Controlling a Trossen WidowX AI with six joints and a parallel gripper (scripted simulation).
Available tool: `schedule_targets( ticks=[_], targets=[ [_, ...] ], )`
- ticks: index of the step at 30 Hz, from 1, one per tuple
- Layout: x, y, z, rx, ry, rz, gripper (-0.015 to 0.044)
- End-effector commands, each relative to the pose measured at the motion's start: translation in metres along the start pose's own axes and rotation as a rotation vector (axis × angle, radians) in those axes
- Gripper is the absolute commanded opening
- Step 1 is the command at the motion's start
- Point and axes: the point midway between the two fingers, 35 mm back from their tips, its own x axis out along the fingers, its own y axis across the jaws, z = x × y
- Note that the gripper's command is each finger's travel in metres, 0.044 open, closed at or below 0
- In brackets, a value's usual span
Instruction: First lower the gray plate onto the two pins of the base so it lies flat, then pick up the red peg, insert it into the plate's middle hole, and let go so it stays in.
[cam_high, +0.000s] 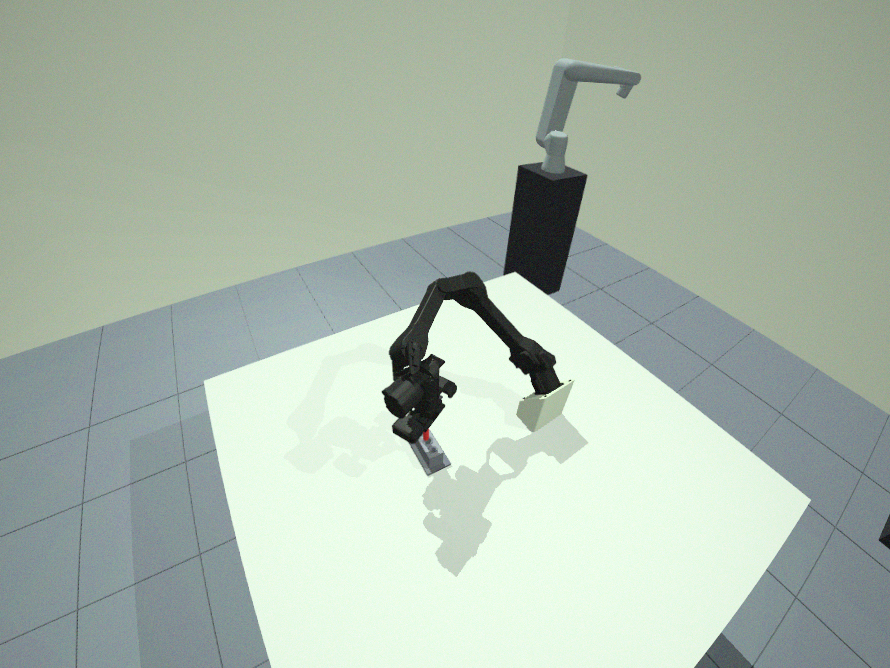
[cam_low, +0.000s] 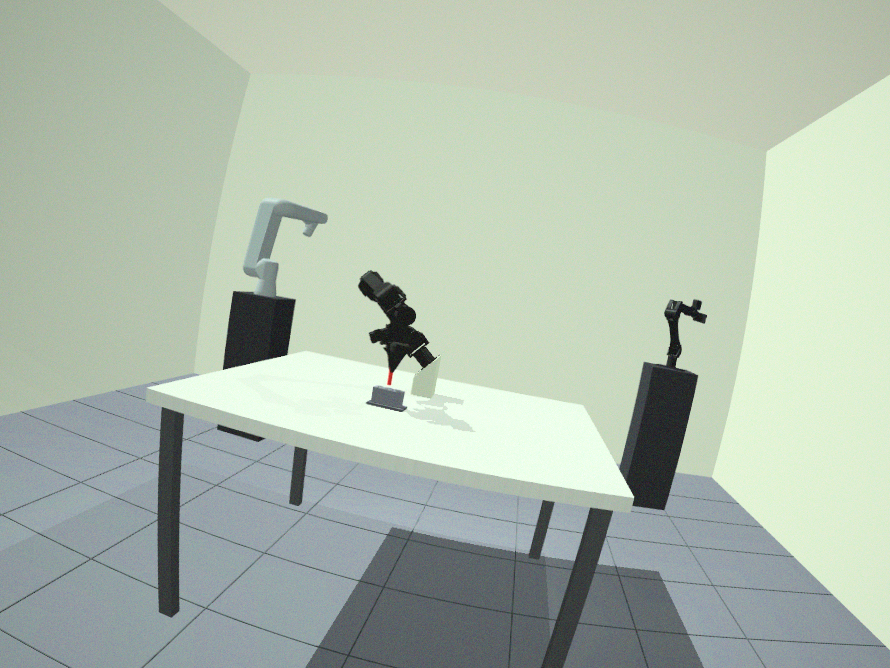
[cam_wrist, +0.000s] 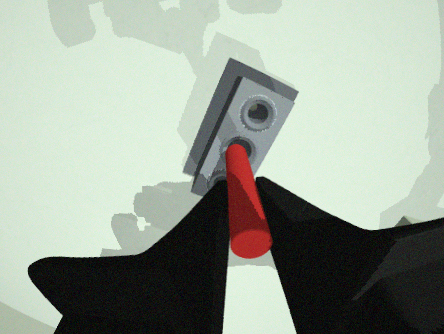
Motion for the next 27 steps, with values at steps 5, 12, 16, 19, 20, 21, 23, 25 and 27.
schedule_targets(
  ticks=[5, 12, 16, 19, 20, 21, 23, 25, 27],
  targets=[
    [0.0138, -0.0029, -0.0012, -0.012, -0.004, -0.009, 0.0000],
    [0.0144, -0.0022, -0.0012, -0.009, -0.003, -0.007, 0.0000],
    [0.0129, -0.0014, -0.0009, -0.005, -0.001, -0.005, 0.0000],
    [0.0129, -0.0014, -0.0009, -0.005, -0.001, -0.005, 0.0000],
    [0.0129, -0.0014, -0.0009, -0.005, -0.001, -0.005, 0.0000],
    [0.0129, -0.0014, -0.0009, -0.005, -0.001, -0.005, 0.0000],
    [0.0130, -0.0015, -0.0010, -0.005, -0.001, -0.005, 0.0000],
    [0.0138, -0.0020, -0.0012, -0.005, -0.002, -0.005, 0.0000],
    [0.0143, -0.0026, -0.0016, -0.005, -0.002, -0.005, 0.0000]
  ],
)
